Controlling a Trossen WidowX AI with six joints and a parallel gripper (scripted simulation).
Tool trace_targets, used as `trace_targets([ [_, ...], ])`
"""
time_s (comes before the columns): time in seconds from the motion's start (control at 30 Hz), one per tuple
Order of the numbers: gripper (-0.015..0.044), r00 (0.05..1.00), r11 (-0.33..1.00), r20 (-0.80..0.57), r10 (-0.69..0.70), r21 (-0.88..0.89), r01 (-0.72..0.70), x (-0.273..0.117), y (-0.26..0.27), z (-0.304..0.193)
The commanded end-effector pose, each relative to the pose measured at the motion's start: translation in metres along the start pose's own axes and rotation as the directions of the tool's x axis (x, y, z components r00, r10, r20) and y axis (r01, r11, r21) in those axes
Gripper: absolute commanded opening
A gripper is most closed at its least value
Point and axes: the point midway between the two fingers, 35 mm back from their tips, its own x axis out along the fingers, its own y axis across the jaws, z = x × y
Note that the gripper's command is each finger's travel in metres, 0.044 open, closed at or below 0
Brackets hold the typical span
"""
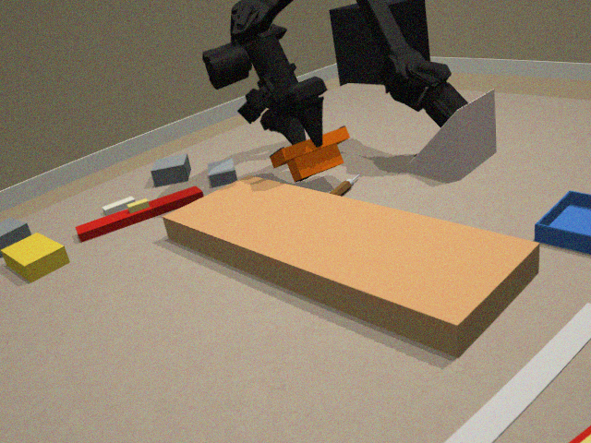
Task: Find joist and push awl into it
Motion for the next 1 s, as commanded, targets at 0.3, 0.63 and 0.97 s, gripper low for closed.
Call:
trace_targets([
  [0.3, 0.0000, 0.997, 0.997, 0.015, 0.082, -0.014, -0.082, -0.0022, -0.0009, 0.0017],
  [0.63, 0.0000, 0.991, 0.991, 0.028, 0.131, -0.021, -0.131, -0.0035, -0.0027, 0.0026],
  [0.97, 0.0000, 0.984, 0.984, 0.016, 0.178, -0.030, -0.177, -0.0024, -0.0034, 0.0019],
])
